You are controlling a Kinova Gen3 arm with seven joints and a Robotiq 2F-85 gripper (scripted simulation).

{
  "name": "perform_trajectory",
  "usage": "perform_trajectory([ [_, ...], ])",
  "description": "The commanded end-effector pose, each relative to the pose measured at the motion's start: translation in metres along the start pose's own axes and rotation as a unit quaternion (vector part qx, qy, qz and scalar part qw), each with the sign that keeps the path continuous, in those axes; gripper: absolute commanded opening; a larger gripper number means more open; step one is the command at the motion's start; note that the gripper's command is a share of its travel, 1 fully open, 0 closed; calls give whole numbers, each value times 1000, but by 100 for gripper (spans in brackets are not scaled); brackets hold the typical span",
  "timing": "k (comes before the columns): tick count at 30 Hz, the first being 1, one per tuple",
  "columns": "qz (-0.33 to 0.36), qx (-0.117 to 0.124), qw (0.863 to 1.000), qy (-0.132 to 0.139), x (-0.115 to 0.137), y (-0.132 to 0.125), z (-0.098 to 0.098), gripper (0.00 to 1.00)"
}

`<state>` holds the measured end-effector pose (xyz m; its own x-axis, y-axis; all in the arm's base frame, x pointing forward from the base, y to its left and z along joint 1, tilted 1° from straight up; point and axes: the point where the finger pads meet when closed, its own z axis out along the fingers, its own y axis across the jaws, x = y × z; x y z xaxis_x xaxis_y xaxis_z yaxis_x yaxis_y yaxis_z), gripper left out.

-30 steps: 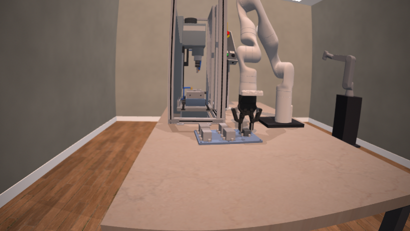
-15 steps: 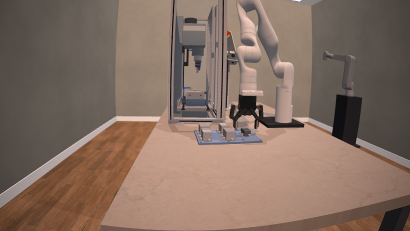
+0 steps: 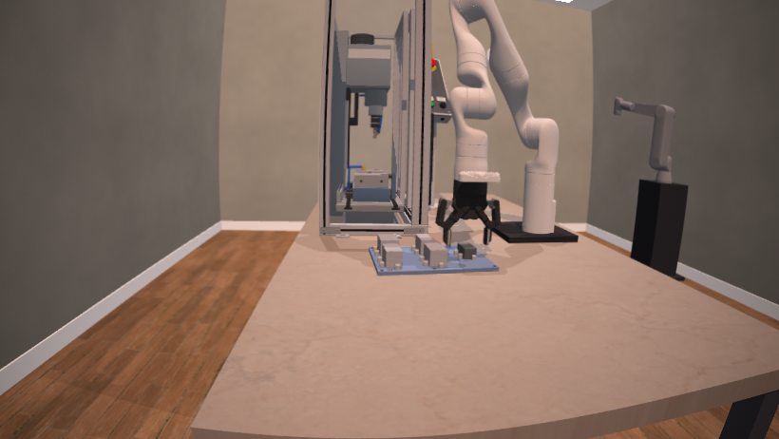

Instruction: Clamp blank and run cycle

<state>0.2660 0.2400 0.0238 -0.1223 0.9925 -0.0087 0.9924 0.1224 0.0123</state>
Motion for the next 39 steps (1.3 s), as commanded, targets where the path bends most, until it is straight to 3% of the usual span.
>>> perform_trajectory([
  [1, 0, -1, 1000, 0, 0, 0, 0, 100],
  [17, 0, -1, 1000, 0, 0, 0, 0, 100],
  [22, 0, -1, 1000, 0, 0, 0, -50, 100],
  [34, 0, -1, 1000, 0, 0, 0, -50, 100],
  [39, 0, -1, 1000, 0, 0, 0, -85, 100],
])
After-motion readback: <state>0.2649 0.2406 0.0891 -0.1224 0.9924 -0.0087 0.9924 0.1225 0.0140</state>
